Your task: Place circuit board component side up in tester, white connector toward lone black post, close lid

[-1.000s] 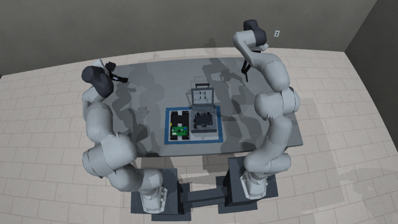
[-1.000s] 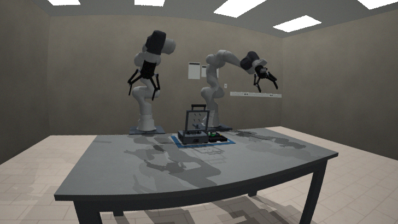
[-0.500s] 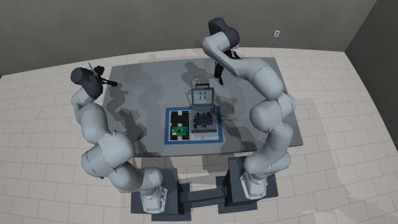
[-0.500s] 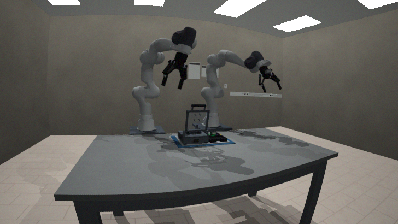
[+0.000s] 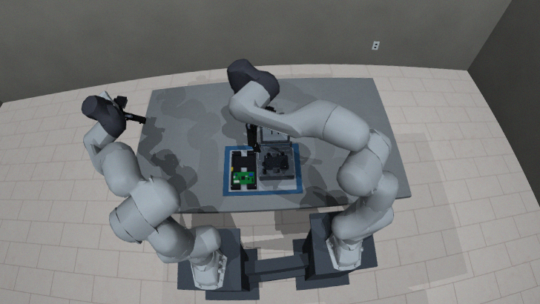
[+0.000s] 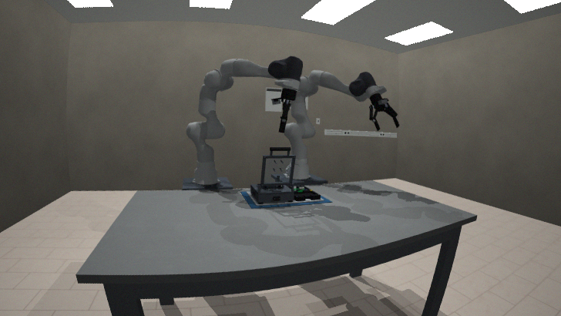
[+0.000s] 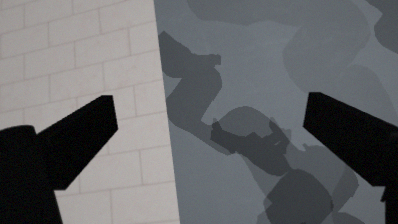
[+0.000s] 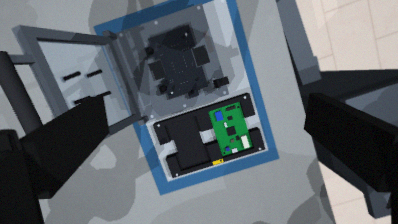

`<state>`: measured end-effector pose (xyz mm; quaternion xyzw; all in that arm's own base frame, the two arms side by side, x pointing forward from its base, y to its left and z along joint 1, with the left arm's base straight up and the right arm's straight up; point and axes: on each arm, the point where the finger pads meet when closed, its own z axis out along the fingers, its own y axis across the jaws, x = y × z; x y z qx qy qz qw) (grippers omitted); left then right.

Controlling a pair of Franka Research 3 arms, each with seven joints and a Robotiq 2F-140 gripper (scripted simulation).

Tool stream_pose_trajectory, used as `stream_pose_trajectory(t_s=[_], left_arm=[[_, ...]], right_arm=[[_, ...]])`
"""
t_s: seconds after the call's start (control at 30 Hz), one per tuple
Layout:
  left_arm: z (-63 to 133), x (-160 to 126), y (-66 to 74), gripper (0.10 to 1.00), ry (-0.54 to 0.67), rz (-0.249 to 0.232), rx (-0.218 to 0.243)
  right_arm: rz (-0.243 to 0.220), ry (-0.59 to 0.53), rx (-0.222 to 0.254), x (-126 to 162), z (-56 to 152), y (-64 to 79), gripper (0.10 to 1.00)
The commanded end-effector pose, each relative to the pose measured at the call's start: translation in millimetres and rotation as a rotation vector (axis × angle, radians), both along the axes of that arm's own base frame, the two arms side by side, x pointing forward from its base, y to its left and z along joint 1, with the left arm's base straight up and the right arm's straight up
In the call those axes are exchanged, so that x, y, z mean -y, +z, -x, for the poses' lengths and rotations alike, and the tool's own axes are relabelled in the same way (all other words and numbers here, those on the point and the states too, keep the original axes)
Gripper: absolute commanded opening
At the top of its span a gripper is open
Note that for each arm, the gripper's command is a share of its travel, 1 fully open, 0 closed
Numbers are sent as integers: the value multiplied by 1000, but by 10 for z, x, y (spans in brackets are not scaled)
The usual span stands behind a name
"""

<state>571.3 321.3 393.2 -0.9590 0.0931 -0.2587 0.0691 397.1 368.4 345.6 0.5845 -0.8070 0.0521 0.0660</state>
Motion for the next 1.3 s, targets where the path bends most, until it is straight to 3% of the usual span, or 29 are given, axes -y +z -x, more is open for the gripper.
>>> stream_pose_trajectory(t_s=[0.0,0.03,0.1,0.13,0.67,1.17,1.23,1.27], left_arm=[[141,-133,-45,1000,29,15,-31],[173,-175,-45,1000,36,16,-35],[173,-175,-45,1000,36,16,-35],[260,-286,-45,1000,55,19,-45],[728,-803,-40,1000,148,38,-97],[1354,-1333,-30,1000,260,65,-158],[1354,-1333,-30,1000,260,65,-158],[1464,-1411,-27,1000,279,70,-167]], right_arm=[[-133,245,16,-669,195,-65,1000],[-155,282,19,-823,263,-82,1000],[-155,282,19,-823,263,-82,1000],[-168,304,21,-1102,337,-108,1000],[-168,303,21,-1105,341,-109,1000],[-168,303,21,-1105,341,-109,1000],[-168,303,21,-1105,341,-109,1000],[-168,303,21,-1105,341,-109,1000]])
